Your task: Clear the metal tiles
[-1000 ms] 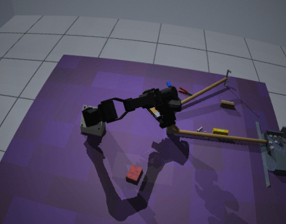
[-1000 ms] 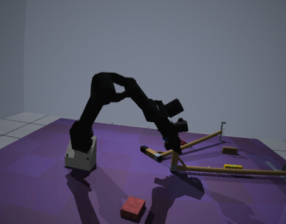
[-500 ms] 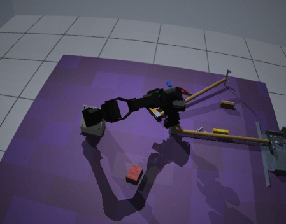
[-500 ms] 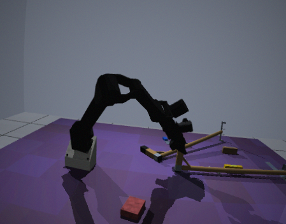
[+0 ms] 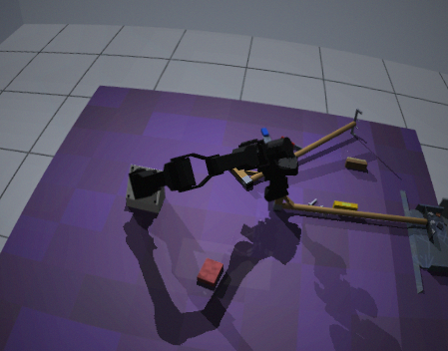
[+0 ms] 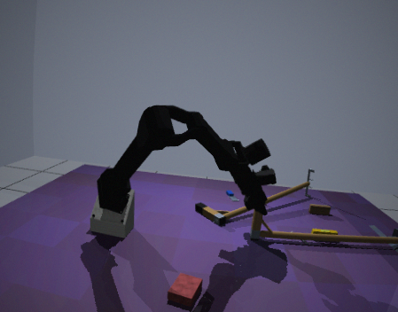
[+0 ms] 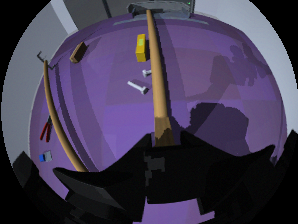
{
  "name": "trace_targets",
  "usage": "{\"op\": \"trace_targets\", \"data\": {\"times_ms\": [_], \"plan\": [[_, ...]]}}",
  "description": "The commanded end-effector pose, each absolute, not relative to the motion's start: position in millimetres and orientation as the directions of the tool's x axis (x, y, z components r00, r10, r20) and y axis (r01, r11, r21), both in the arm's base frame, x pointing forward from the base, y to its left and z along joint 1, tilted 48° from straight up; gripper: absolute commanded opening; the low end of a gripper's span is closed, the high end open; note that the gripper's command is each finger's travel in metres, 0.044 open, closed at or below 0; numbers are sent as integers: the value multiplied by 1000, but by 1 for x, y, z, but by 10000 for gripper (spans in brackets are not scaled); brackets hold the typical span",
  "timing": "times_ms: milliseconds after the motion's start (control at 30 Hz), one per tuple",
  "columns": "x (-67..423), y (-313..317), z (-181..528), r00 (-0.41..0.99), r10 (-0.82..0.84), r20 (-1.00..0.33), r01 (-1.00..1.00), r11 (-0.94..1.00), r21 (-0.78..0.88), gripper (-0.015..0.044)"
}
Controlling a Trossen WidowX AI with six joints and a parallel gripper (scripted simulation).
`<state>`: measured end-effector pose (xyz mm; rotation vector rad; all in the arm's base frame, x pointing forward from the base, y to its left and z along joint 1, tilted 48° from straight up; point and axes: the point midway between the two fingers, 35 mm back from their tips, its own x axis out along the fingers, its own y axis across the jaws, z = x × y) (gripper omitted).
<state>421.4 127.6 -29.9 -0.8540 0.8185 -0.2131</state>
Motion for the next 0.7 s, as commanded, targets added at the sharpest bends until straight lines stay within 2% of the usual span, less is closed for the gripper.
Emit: {"op": "trace_targets", "data": {"times_ms": [0,667], "plan": [[431,133,-27,690,-465,-554,-146,661,-736,0],[463,139,-27,691,-465,-553,-145,661,-736,0]]}}
